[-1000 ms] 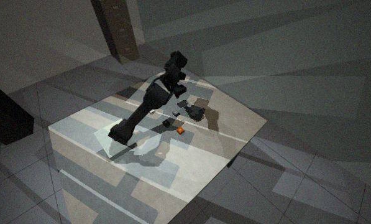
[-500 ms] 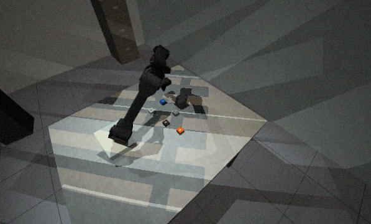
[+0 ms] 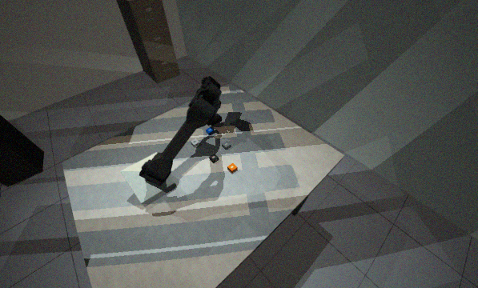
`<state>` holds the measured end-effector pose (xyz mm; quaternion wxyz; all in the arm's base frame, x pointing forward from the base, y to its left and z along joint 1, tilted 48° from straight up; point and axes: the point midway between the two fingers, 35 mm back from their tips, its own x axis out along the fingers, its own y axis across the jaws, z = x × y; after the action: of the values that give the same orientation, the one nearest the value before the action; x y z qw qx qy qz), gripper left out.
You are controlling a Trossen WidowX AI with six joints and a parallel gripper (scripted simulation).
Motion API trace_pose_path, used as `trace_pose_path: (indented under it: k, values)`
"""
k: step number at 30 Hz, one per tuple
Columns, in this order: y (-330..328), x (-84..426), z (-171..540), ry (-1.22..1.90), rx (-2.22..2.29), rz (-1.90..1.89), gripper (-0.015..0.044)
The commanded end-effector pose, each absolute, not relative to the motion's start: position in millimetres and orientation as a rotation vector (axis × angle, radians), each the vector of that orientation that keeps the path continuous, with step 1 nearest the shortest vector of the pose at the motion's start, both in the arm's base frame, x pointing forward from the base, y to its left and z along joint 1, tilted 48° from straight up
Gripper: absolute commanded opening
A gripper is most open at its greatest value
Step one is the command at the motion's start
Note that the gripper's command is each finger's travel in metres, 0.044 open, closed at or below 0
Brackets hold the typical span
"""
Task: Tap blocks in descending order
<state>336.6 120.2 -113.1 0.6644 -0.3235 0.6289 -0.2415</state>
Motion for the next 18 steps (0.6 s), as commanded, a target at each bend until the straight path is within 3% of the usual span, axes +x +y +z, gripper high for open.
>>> trace_pose_path:
  k: [1, 18]
  values:
    - [118, 337, -114, 1.422, -0.737, -0.546, 0.002]
    - [103, 339, -127, 1.422, -0.737, -0.547, 0.002]
